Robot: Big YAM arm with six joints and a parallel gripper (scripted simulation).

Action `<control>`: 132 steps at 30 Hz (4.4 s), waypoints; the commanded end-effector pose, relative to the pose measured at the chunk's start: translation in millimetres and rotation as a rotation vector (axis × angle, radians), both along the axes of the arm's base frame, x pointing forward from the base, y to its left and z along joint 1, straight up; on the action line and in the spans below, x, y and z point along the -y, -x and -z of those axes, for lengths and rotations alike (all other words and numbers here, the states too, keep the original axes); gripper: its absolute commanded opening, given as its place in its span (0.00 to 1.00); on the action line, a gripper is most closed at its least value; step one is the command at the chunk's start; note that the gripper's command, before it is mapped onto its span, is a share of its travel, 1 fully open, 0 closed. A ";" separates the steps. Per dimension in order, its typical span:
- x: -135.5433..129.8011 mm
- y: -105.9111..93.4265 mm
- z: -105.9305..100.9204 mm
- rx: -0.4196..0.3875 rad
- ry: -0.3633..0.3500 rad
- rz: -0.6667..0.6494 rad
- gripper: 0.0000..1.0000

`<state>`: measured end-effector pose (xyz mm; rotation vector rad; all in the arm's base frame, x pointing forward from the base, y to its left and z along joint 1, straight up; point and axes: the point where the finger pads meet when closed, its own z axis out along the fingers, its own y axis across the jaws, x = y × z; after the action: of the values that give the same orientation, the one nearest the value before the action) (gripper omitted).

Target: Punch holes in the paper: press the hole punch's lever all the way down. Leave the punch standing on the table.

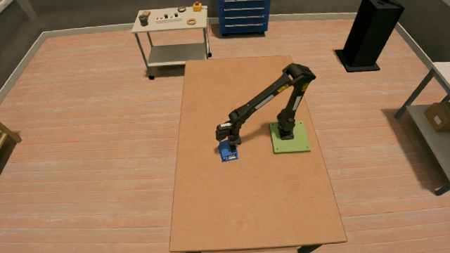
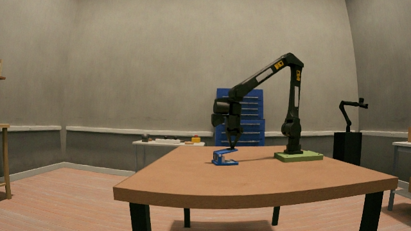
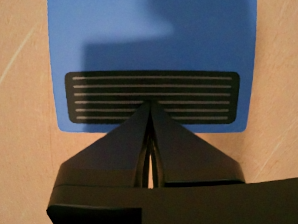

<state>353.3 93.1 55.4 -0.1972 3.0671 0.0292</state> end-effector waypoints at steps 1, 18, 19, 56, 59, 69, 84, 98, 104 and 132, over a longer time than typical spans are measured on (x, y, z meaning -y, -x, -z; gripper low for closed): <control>10.0 13.5 26.9 -0.060 0.021 0.001 0.00; 11.0 15.1 30.7 -0.060 0.021 0.001 0.00; 11.3 15.6 31.9 -0.060 0.021 0.001 0.00; 12.7 17.8 36.9 -0.060 0.022 0.001 0.00; 12.7 17.8 36.9 -0.060 0.022 0.001 0.00; 13.3 18.9 39.6 -0.060 0.022 0.001 0.00; 14.9 22.0 46.9 -0.060 0.022 0.001 0.00; 14.9 22.0 46.9 -0.060 0.022 0.001 0.00; 14.9 22.0 46.9 -0.060 0.022 0.001 0.00; 17.0 26.3 53.6 -0.060 0.022 0.001 0.00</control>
<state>352.1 92.2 45.3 -0.2003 3.0290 0.0474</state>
